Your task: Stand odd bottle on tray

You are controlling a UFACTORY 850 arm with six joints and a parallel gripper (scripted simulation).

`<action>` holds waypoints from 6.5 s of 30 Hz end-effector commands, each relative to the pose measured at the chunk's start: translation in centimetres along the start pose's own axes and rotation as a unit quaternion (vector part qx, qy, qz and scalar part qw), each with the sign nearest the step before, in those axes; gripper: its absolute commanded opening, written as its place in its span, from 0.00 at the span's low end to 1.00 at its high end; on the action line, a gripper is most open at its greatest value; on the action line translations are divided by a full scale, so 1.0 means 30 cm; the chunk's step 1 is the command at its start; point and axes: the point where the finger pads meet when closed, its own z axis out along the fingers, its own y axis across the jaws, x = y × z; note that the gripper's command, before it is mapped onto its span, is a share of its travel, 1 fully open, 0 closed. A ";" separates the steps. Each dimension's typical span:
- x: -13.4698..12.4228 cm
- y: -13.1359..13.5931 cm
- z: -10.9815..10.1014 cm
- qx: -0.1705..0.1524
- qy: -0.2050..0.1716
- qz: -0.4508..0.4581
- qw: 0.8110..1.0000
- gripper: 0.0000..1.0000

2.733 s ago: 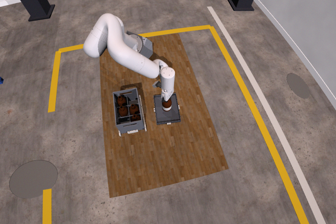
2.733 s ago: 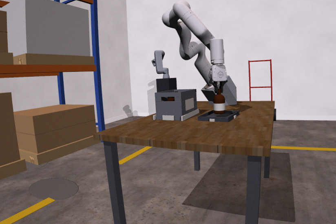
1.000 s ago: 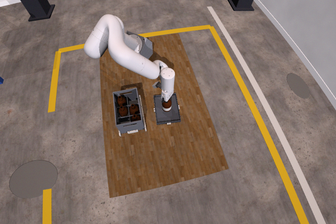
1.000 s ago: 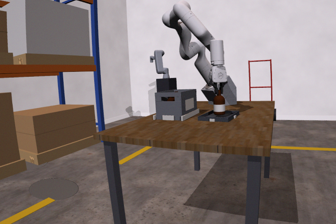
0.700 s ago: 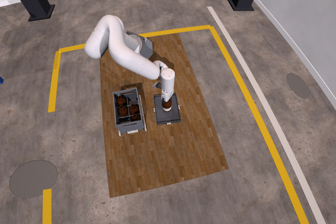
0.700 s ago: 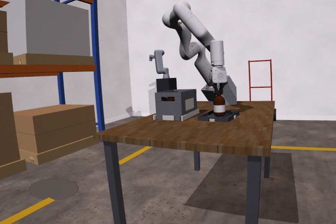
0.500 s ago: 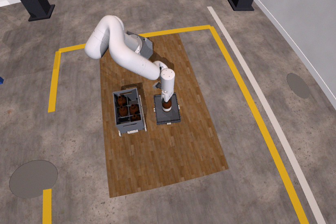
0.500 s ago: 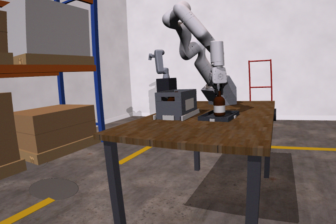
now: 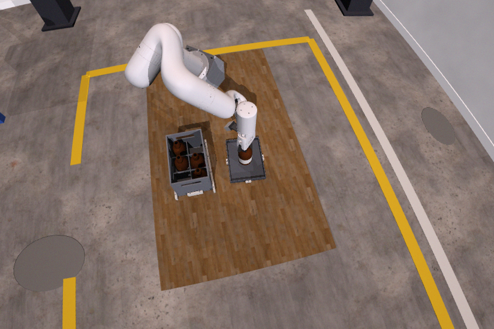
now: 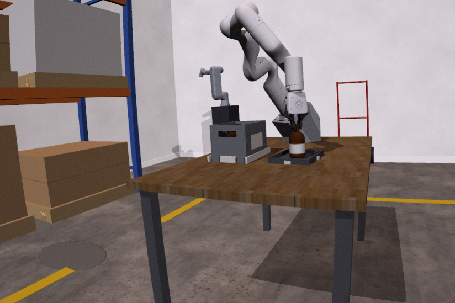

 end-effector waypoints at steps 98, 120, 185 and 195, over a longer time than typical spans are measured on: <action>-0.002 -0.001 -0.093 0.000 -0.001 0.000 1.000 1.00; -0.002 -0.001 -0.249 0.000 -0.001 0.000 1.000 1.00; -0.002 -0.001 -0.287 0.000 -0.001 0.000 1.000 0.00; -0.002 -0.001 -0.287 0.000 -0.001 0.000 1.000 0.00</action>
